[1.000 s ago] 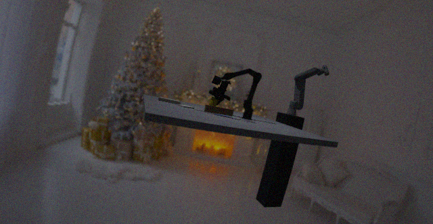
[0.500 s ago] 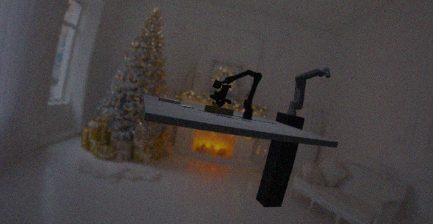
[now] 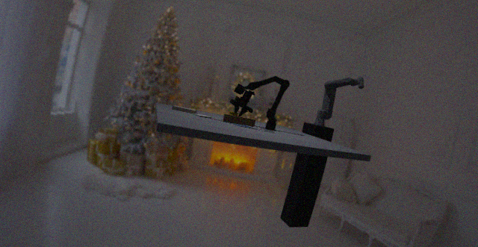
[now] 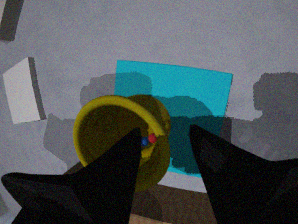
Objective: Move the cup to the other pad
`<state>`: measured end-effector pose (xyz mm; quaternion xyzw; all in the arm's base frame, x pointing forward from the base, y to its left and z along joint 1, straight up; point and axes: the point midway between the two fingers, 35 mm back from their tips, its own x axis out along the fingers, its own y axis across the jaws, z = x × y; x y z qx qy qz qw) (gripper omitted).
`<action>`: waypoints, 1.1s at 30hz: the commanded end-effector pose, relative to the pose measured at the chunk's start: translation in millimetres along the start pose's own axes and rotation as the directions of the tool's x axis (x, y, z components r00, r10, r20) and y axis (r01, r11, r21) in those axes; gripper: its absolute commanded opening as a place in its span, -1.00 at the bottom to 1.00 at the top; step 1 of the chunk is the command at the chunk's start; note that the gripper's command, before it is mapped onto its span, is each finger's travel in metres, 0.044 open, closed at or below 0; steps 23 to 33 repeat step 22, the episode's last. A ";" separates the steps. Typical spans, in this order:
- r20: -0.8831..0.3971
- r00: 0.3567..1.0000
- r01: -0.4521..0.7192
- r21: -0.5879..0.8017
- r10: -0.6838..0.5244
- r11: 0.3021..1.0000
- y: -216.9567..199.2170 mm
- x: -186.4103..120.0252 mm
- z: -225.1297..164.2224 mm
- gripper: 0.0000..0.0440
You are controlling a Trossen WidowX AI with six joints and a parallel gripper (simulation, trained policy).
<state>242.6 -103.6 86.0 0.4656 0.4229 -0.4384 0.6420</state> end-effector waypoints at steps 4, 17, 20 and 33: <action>-0.007 1.000 -0.026 0.009 0.026 1.000 -5.0 -8.6 -1.0 -0.07; 0.028 0.994 -0.107 0.043 0.106 0.993 -4.9 -44.4 8.9 0.27; 0.043 0.991 -0.127 0.051 0.125 0.991 -3.8 -54.7 13.6 0.48; 0.049 0.990 -0.135 0.059 0.132 0.989 -3.7 -60.5 16.5 0.66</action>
